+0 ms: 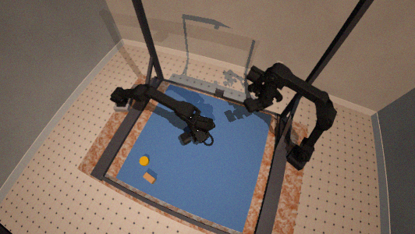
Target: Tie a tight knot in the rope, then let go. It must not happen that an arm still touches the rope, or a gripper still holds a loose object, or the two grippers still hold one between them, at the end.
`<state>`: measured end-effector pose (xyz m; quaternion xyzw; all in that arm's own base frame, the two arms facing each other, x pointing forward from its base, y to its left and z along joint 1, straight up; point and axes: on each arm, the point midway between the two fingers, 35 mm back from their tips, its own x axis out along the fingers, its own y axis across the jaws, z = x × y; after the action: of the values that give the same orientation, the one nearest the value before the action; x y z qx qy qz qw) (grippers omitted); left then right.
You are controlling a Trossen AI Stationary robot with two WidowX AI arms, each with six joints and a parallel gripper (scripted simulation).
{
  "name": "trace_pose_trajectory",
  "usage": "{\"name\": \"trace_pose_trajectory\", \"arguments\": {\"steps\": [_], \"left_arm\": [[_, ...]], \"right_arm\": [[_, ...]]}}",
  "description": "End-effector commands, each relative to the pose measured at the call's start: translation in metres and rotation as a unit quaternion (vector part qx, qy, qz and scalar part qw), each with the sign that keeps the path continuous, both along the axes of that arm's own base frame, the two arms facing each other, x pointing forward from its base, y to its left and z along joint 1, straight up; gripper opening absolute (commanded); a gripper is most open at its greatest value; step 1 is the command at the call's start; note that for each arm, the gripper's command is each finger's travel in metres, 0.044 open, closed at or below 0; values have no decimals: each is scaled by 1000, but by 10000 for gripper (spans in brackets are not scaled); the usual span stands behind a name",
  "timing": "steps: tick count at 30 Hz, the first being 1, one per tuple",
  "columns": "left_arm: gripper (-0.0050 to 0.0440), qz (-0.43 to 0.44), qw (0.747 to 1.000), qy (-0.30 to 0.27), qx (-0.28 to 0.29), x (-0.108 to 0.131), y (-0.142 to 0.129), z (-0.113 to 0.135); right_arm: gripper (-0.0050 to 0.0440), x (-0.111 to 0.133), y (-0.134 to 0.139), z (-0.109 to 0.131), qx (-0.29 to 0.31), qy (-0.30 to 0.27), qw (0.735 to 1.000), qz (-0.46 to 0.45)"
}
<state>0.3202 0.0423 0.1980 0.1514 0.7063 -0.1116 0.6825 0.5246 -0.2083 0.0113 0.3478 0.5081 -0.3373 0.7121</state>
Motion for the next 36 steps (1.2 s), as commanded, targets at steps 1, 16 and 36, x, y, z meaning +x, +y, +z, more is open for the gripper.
{"name": "trace_pose_trajectory", "arguments": {"steps": [1,16,36], "left_arm": [[85,3,1000,-13,3,-1,0,8],[85,3,1000,-13,3,-1,0,8],[85,3,1000,-13,3,-1,0,8]], "right_arm": [[41,5,-1,17,-5,-18,1000,-2],[35,5,-1,17,-5,-18,1000,-2],[35,3,-1,36,-8,-27,1000,-2]]}}
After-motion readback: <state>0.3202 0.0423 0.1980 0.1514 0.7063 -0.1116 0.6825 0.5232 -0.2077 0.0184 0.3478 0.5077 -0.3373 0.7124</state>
